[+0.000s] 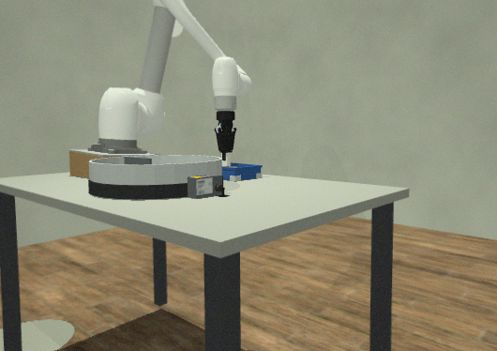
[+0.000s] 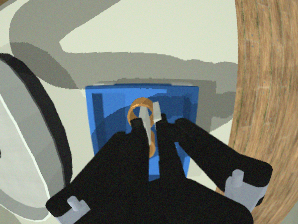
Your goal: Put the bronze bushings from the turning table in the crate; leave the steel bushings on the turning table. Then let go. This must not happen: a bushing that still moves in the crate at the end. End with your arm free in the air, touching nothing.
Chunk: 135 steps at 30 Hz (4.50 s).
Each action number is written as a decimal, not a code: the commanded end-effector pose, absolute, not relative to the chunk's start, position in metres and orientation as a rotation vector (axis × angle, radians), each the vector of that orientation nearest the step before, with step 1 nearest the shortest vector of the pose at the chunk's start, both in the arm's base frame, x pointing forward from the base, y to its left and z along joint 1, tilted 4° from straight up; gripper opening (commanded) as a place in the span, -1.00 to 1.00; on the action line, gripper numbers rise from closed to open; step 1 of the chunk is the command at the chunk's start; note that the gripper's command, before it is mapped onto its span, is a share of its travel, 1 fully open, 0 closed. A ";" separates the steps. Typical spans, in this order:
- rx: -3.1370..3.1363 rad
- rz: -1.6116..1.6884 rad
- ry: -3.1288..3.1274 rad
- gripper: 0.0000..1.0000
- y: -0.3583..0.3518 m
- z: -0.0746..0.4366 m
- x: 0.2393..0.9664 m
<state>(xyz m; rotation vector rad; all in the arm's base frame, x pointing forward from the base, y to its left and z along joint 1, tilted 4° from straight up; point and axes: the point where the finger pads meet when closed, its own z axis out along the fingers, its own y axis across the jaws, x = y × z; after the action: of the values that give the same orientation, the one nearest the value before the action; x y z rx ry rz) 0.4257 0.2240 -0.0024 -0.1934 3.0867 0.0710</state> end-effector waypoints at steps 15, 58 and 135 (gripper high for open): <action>-0.188 0.076 3.088 -0.79 0.225 -0.004 0.424; -0.188 0.076 3.088 -0.79 0.223 0.035 0.423; -0.188 0.076 3.088 -0.79 0.220 0.089 0.420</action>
<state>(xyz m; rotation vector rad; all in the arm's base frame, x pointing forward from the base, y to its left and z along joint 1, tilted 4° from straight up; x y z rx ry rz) 0.4191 0.2217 0.0870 -0.1925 3.0884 0.0809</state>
